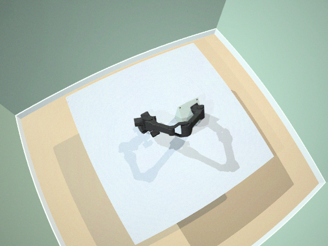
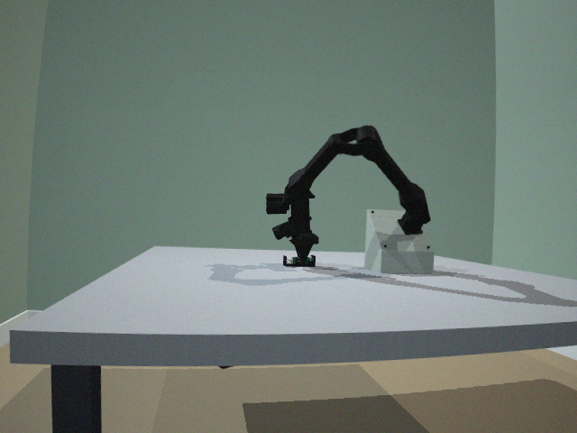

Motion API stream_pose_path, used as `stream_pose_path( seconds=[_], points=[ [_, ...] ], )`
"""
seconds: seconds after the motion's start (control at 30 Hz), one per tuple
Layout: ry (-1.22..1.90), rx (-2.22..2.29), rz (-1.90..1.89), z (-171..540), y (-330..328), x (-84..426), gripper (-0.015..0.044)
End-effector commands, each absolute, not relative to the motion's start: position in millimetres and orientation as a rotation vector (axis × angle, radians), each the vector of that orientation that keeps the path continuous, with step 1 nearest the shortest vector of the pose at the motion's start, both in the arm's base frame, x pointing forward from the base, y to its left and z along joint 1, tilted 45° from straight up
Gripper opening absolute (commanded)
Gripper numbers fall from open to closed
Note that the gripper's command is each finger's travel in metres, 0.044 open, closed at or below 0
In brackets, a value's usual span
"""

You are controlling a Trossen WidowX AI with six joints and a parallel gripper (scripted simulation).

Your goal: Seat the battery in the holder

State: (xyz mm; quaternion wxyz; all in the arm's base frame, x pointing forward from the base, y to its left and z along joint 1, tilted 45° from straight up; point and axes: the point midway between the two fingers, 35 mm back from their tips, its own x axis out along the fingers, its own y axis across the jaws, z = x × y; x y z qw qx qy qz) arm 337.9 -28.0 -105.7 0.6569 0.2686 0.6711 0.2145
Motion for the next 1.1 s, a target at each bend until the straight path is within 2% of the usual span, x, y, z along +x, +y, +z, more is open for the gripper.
stream_pose_path(
  seconds=[0.0, 0.23, 0.37, 0.8, 1.07],
  points=[
    [1.522, 0.609, 0.486, -106, -27, 336, 0.0074],
    [1.522, 0.609, 0.485, -106, -27, 336, 0.0074],
    [1.522, 0.609, 0.485, -106, -27, 336, 0.0176],
    [1.520, 0.607, 0.485, -95, -38, 336, 0.0176],
    [1.521, 0.605, 0.482, -45, -88, 325, 0.0386]
  ],
)
